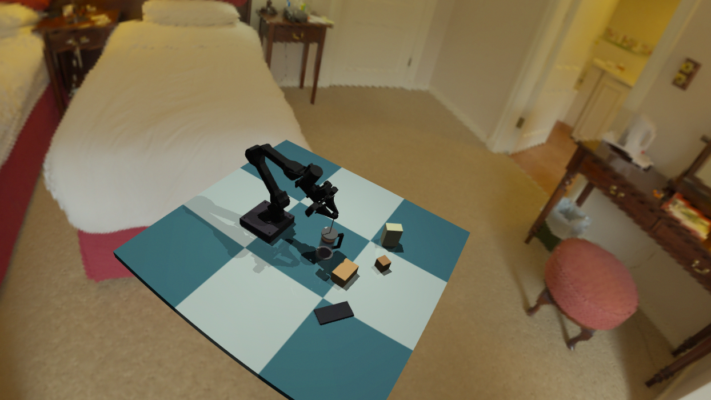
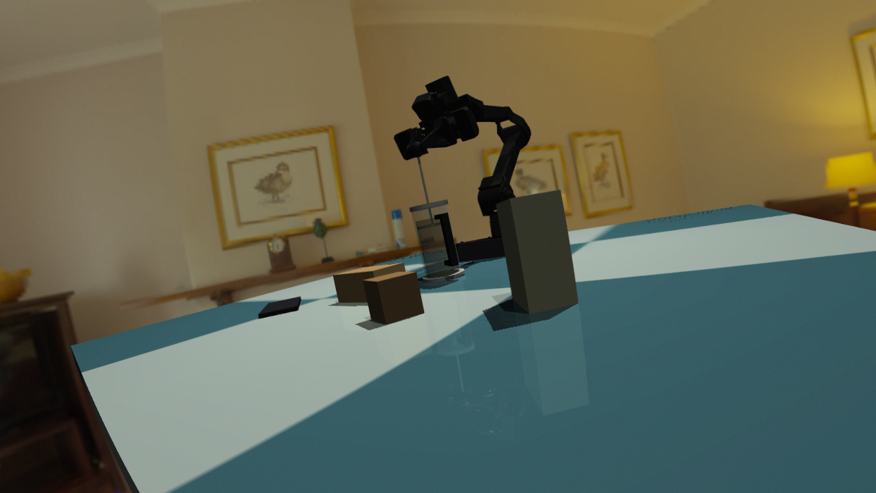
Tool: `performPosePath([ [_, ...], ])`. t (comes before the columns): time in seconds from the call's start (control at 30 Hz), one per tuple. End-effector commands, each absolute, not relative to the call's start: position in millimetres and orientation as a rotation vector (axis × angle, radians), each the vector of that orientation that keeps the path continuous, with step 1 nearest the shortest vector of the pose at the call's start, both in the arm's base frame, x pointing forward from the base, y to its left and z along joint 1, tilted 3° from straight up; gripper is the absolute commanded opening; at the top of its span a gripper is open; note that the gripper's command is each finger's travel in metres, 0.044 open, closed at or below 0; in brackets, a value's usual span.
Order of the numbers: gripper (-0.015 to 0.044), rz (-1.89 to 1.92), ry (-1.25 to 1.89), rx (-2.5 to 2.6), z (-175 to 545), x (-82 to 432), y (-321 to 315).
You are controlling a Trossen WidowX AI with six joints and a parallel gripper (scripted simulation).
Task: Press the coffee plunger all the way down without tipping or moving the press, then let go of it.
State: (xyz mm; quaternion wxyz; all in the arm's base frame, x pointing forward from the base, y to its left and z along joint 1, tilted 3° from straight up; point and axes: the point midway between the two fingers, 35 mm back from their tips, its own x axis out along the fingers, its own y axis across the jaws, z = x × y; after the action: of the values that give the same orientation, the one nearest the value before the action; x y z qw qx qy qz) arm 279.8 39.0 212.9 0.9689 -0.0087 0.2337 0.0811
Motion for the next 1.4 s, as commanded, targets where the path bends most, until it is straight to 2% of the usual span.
performPosePath([
  [0.0, 0.0126, 0.159, 0.553, -0.018, 178.3, 276.7, 38.7],
  [1.37, 0.0126, 0.160, 0.551, -0.017, 136.3, 292.1, 43.9],
])
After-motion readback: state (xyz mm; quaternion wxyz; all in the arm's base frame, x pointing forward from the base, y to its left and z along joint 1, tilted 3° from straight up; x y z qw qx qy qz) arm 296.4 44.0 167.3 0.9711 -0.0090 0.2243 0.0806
